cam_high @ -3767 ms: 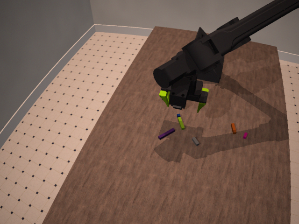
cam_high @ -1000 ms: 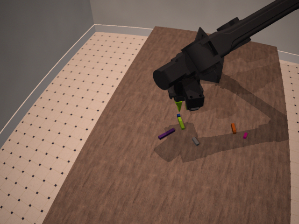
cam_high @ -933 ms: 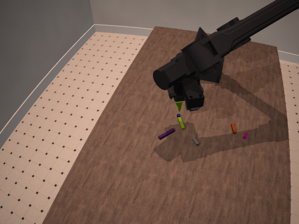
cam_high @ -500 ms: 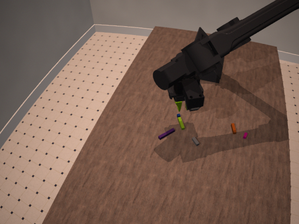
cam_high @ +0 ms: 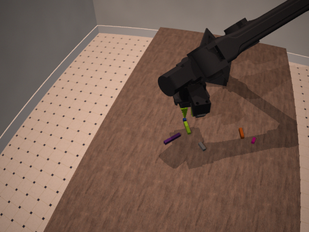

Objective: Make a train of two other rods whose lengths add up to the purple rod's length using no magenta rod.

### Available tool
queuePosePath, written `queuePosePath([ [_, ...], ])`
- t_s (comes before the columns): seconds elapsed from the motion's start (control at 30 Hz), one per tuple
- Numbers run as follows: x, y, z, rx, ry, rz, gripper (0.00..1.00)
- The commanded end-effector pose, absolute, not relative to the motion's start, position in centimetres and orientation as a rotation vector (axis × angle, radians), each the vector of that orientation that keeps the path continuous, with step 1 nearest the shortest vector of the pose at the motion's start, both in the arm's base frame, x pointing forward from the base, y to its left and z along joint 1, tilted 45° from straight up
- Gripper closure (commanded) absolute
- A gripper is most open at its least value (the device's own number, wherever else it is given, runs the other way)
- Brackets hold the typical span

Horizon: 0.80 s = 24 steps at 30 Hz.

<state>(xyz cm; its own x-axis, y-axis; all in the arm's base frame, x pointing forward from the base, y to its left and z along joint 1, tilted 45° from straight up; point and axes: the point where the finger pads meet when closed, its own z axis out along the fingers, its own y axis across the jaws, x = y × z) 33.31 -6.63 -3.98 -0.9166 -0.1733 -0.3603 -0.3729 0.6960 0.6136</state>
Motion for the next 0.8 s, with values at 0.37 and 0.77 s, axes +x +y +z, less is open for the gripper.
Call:
queuePosePath([
  [0.37, 33.5, -4.7, -5.8, -0.433, 2.639, 1.056, 0.76],
  [0.77, 33.7, -3.4, -7.0, -0.433, 2.639, 1.057, 0.76],
])
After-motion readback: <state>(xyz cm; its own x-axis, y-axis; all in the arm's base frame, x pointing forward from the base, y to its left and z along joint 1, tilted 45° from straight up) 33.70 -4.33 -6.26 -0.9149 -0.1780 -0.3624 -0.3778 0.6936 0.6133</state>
